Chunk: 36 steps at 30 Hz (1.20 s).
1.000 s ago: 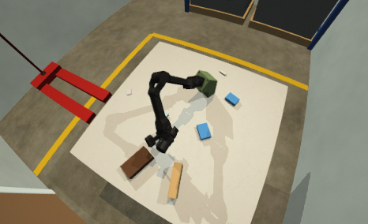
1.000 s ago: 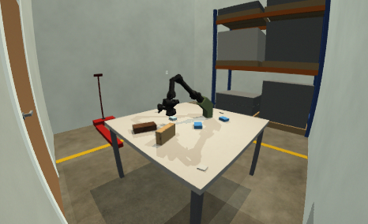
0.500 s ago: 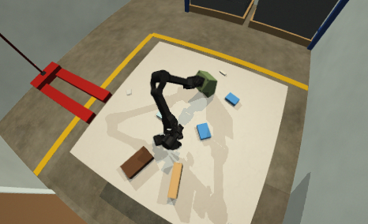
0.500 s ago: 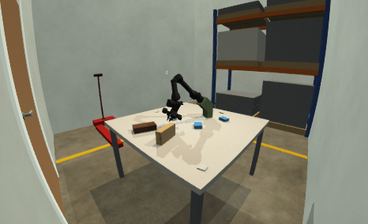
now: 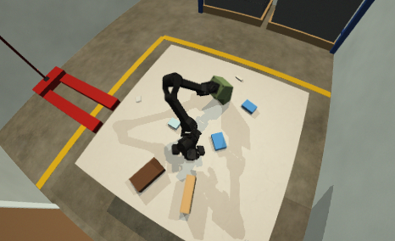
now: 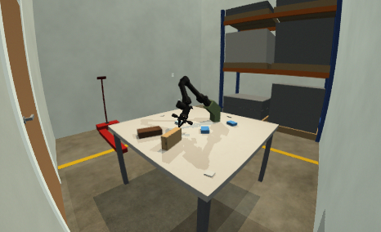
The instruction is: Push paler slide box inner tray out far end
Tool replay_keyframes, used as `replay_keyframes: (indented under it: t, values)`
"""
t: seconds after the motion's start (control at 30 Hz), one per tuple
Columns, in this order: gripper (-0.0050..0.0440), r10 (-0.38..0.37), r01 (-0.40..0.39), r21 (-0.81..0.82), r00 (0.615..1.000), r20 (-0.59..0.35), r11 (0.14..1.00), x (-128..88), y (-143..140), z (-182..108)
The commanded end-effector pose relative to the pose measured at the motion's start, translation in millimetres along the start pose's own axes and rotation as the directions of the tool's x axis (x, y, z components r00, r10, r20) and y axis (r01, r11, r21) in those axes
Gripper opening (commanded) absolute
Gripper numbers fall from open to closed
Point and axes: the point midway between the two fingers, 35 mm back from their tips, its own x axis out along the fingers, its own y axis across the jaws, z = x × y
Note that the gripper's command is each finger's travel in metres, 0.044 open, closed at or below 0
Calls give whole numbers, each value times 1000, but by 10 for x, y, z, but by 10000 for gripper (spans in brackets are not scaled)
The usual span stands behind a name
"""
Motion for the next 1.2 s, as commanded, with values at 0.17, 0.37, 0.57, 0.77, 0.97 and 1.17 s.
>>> replay_keyframes:
  t: [0.17, 0.37, 0.57, 0.77, 0.97, 1.17]
  values:
    - [-2, 17, -73, 193, 960, 278, 978, -199, 115, 252]
    - [-4, 29, -173, 280, 890, 454, 944, -396, 215, 385]
    - [-35, -7, -250, 340, 797, 604, 906, -627, 198, 508]
    - [-50, -11, -262, 346, 783, 622, 901, -659, 195, 515]
    - [-50, -18, -254, 347, 785, 620, 903, -651, 170, 526]
    - [-50, -18, -254, 347, 785, 620, 903, -651, 170, 526]
